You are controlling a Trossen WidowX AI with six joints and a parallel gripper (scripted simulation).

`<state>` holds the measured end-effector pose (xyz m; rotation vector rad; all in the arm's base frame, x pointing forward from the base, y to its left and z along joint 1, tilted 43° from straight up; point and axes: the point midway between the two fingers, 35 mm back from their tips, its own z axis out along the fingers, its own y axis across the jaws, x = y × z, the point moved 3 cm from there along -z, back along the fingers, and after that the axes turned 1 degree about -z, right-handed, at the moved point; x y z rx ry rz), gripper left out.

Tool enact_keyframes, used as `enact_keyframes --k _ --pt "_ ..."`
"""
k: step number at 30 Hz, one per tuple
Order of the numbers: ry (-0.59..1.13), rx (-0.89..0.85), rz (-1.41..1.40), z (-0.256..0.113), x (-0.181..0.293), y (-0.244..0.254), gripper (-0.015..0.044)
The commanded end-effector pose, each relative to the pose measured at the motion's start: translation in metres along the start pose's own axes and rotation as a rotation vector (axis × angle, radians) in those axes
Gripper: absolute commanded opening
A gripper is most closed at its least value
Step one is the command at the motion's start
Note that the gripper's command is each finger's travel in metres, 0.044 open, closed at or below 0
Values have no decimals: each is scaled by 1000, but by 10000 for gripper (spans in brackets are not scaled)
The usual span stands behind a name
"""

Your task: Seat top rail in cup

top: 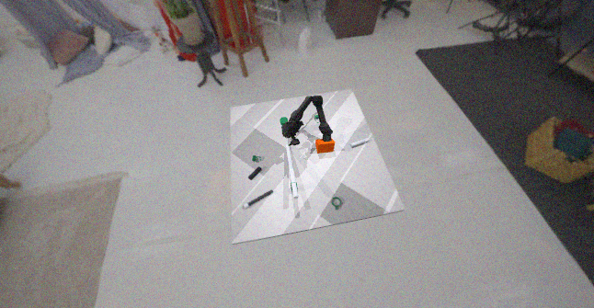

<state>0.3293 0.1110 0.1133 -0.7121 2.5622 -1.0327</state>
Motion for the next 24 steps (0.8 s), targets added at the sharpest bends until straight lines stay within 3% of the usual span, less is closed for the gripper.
enact_keyframes --k 1,12,18,24 --pt "-8 10 269 -19 -11 20 440" --pt "9 7 217 -16 -11 21 440" --pt "169 -67 -283 20 -10 29 440" --pt "320 -281 -902 67 -2 40 440"
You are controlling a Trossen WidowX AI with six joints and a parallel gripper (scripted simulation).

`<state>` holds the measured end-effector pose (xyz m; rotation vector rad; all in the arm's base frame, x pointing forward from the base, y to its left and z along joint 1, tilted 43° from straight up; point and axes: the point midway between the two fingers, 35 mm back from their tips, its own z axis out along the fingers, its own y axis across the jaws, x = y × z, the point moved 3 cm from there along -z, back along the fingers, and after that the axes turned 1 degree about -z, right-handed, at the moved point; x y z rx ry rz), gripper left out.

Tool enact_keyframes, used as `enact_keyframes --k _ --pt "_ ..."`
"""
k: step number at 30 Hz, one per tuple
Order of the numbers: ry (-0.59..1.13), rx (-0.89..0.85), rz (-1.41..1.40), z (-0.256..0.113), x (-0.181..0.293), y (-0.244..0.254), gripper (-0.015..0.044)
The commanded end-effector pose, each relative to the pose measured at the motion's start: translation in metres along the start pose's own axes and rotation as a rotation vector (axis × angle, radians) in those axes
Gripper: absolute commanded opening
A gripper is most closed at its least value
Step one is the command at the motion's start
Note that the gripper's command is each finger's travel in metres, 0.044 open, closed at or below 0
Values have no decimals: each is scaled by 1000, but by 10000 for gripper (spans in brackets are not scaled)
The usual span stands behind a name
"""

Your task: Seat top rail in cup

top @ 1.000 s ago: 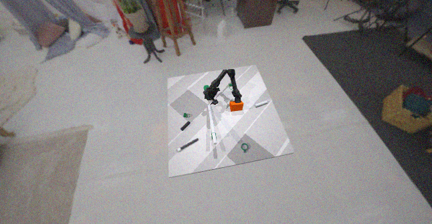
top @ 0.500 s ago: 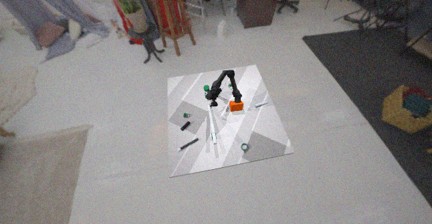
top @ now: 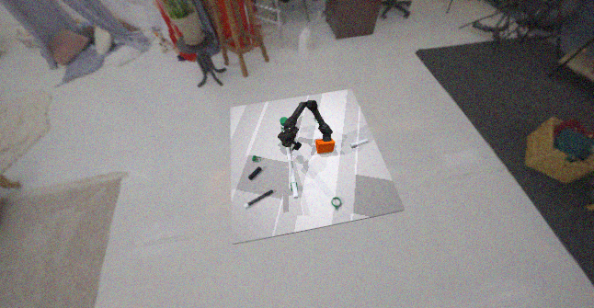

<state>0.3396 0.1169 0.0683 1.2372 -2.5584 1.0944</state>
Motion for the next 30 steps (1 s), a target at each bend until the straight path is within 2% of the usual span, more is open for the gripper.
enact_keyframes --k 1,4,15,21,30 --pt "109 -187 -568 43 -4 7 440" --pt "122 -249 -718 55 -4 9 440" --pt "122 -249 -718 55 -4 9 440" --pt "123 -248 -717 87 2 15 440" --pt "123 -248 -717 103 6 18 440"
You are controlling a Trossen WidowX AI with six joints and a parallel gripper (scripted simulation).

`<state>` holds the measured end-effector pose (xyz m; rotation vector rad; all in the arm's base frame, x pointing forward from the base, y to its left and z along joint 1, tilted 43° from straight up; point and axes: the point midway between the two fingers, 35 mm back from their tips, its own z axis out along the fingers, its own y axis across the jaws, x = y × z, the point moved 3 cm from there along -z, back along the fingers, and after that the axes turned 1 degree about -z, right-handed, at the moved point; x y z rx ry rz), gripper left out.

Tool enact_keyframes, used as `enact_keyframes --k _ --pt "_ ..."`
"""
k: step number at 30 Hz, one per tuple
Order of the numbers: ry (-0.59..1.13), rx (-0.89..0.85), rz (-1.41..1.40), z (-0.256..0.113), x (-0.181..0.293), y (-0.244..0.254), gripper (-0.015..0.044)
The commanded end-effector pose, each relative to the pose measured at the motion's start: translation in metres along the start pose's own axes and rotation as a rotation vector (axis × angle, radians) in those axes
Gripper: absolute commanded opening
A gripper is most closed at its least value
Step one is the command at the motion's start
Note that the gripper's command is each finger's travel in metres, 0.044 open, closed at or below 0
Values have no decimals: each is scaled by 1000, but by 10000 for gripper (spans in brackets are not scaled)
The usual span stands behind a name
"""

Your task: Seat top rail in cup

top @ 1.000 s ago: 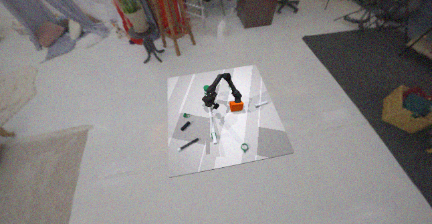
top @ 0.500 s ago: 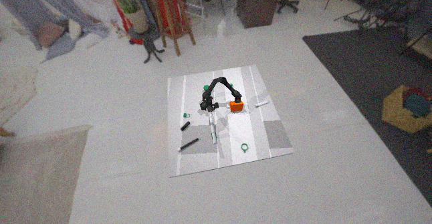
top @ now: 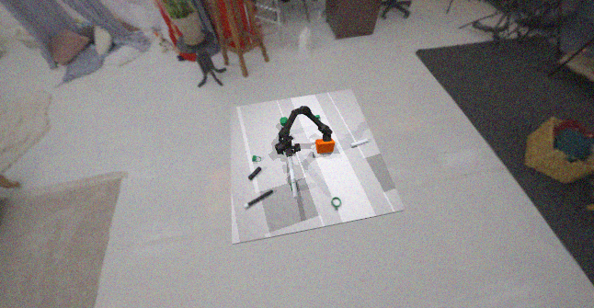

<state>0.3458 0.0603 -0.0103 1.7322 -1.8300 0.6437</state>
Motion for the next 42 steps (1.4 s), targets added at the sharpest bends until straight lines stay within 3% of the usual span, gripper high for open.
enact_keyframes --k 1,41,42 --pt "5 -2 -4 8 1 1 440" --pt "8 -2 -4 68 1 1 440" --pt "7 -2 -4 68 1 1 414"
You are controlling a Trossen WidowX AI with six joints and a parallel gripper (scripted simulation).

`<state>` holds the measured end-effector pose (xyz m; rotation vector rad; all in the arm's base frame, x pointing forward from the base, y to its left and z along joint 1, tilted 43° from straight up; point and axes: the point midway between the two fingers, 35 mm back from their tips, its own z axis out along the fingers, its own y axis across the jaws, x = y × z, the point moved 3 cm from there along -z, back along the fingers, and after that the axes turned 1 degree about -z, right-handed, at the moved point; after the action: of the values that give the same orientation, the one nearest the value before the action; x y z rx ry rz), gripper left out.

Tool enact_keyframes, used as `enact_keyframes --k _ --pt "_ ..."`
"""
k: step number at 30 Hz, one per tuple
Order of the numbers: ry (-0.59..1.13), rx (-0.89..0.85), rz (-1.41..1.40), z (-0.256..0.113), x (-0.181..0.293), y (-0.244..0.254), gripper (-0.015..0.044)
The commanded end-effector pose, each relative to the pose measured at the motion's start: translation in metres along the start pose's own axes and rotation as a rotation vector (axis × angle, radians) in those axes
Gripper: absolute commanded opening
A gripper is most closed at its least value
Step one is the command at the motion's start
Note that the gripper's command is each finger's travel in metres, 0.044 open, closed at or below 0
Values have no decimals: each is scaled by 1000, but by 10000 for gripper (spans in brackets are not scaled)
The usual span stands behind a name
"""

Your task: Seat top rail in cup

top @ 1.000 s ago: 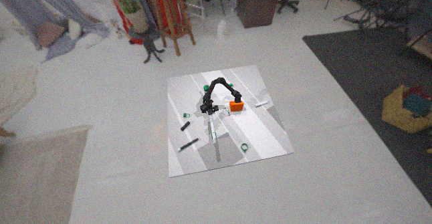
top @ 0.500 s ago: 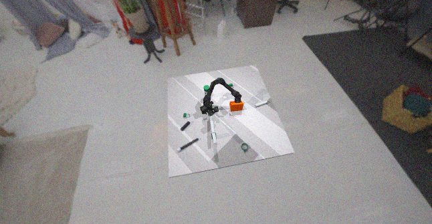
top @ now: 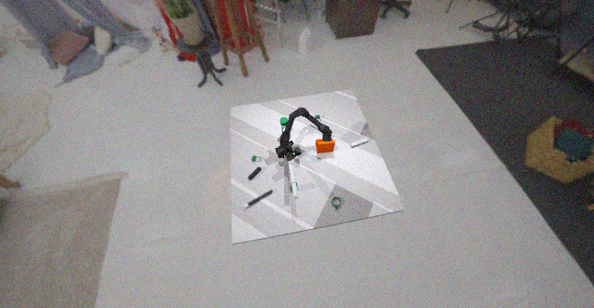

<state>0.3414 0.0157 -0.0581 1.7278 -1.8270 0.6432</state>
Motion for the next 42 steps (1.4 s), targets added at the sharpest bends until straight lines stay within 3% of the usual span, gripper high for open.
enact_keyframes --k 1,9,18,23,42 --pt "3 2 -3 2 0 0 387" --pt "3 2 -3 2 0 0 178" --pt "3 2 -3 2 0 0 118" --pt "3 2 -3 -3 0 0 0" --pt "207 -18 2 -60 5 -2 0"
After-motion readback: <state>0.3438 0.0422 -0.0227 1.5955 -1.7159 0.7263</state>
